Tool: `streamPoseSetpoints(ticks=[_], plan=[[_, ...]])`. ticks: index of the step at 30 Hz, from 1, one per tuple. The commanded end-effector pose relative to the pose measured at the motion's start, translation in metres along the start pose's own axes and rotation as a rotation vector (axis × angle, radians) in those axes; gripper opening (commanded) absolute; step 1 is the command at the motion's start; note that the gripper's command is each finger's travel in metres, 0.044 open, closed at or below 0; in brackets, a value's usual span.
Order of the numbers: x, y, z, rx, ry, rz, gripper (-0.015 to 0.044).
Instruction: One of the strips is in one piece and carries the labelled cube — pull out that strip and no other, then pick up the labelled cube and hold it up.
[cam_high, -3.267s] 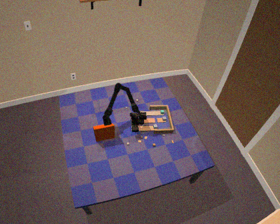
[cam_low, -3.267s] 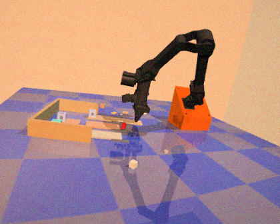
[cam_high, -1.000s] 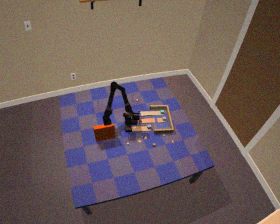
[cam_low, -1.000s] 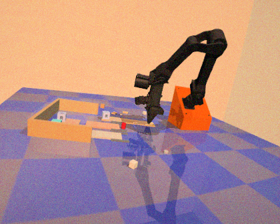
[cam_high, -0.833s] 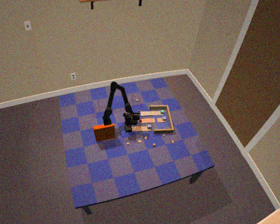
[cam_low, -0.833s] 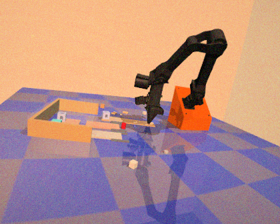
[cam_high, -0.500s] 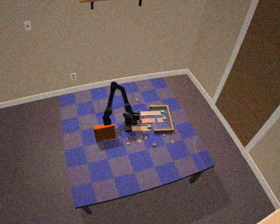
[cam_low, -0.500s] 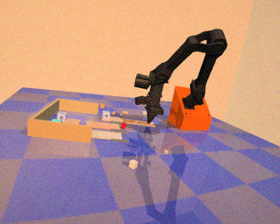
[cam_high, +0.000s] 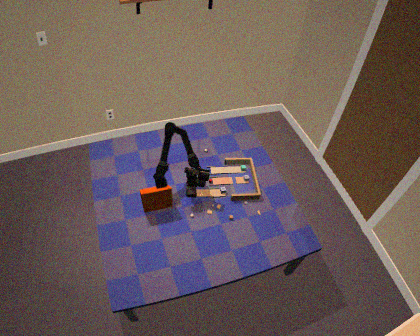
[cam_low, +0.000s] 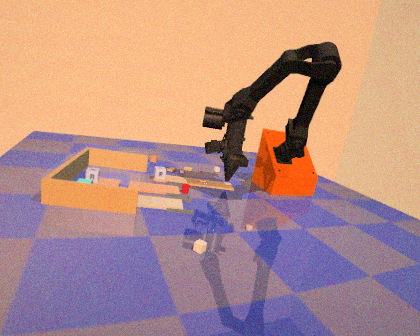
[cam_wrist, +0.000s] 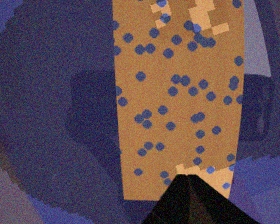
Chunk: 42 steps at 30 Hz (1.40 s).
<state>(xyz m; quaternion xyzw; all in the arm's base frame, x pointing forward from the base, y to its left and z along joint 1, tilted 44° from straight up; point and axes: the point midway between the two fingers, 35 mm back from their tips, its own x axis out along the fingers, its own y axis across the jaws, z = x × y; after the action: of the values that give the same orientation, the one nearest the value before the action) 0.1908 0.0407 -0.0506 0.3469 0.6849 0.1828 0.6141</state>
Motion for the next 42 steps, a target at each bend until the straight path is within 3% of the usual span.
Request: streamPoseSetpoints(ticks=[1,5,10,22,42], plan=[[-0.027,0.002,0.007,-0.016,-0.017,-0.004,0.0],[-0.027,0.001,0.006,-0.016,-0.017,-0.004,0.0],[-0.026,0.002,0.029,-0.216,-0.018,-0.006,0.0131],[-0.034,0.007,0.071,-0.223,-0.02,-0.006,0.044],[-0.047,0.015,0.143,-0.226,-0.023,-0.007,0.044]])
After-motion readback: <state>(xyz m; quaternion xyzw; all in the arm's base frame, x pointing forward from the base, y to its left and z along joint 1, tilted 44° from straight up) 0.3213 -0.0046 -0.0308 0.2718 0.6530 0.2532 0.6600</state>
